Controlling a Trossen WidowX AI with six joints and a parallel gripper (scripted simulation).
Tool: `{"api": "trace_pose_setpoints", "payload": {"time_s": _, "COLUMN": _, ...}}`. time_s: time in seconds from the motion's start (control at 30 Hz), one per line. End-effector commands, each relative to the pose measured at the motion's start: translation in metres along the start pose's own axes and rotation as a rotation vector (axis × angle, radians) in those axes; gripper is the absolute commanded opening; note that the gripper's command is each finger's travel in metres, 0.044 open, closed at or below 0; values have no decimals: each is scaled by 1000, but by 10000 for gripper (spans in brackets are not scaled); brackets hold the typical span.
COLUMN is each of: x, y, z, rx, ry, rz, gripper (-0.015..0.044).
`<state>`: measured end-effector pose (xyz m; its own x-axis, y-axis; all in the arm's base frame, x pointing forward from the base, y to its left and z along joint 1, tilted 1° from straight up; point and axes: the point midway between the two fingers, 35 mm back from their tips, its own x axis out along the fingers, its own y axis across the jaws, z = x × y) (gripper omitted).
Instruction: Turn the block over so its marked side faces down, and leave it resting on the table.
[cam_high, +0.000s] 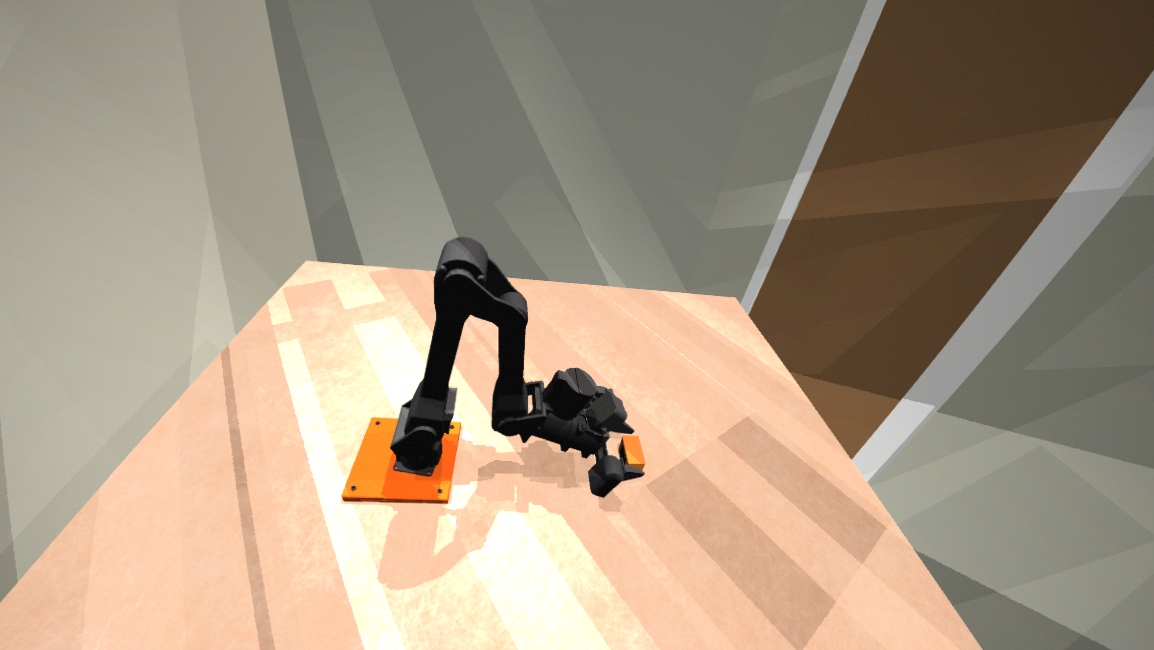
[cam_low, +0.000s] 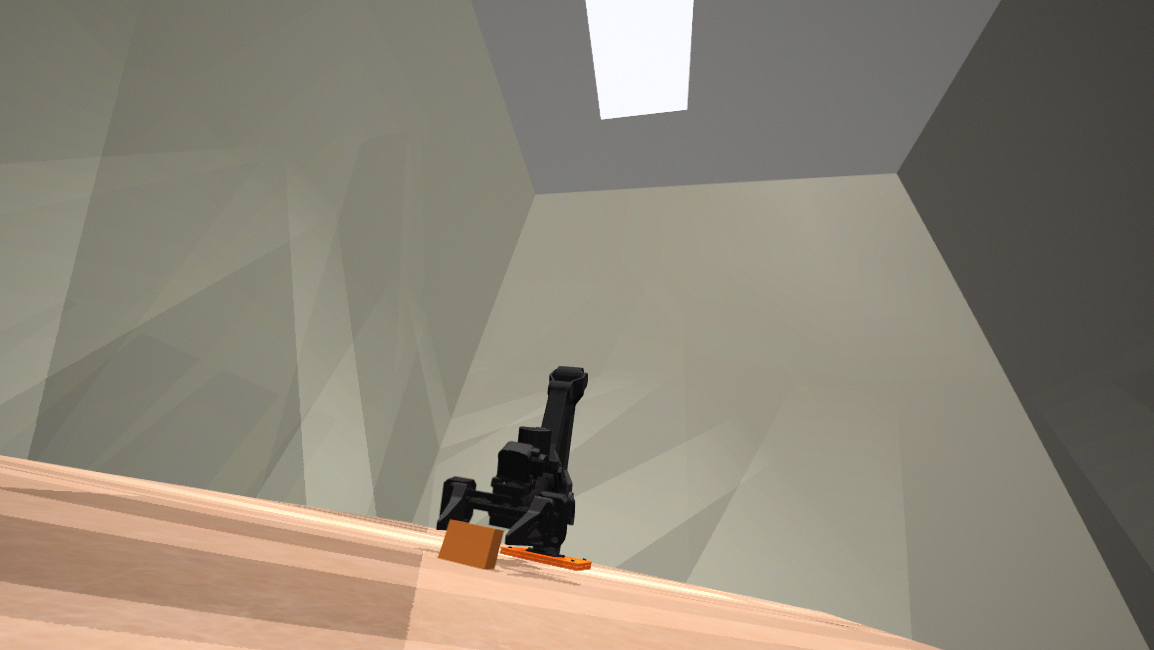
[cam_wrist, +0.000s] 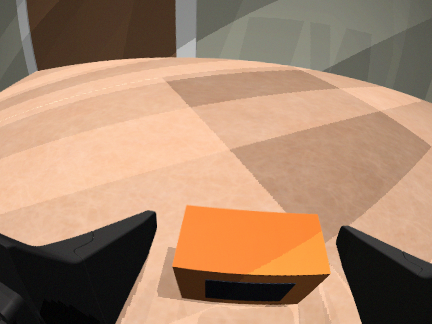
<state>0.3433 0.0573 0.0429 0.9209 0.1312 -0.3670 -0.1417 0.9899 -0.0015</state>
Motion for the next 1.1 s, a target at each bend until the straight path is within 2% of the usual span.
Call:
{"api": "trace_pose_setpoints", "payload": {"time_s": 0.0, "x": 0, "y": 0, "z": 0, "rx": -5, "ry": -2, "rz": -2, "gripper": 440}}
{"api": "trace_pose_setpoints", "payload": {"time_s": 0.67, "x": 1, "y": 0, "z": 0, "rx": -5, "ry": 4, "rz": -2, "gripper": 440}}
{"api": "trace_pose_setpoints", "payload": {"time_s": 0.87, "x": 16, "y": 1, "z": 12, "rx": -5, "ry": 202, "rz": -2, "gripper": 440}}
{"api": "trace_pose_setpoints", "payload": {"time_s": 1.07, "x": -4, "y": 1, "z": 37, "rx": -4, "ry": 427, "rz": -2, "gripper": 440}}
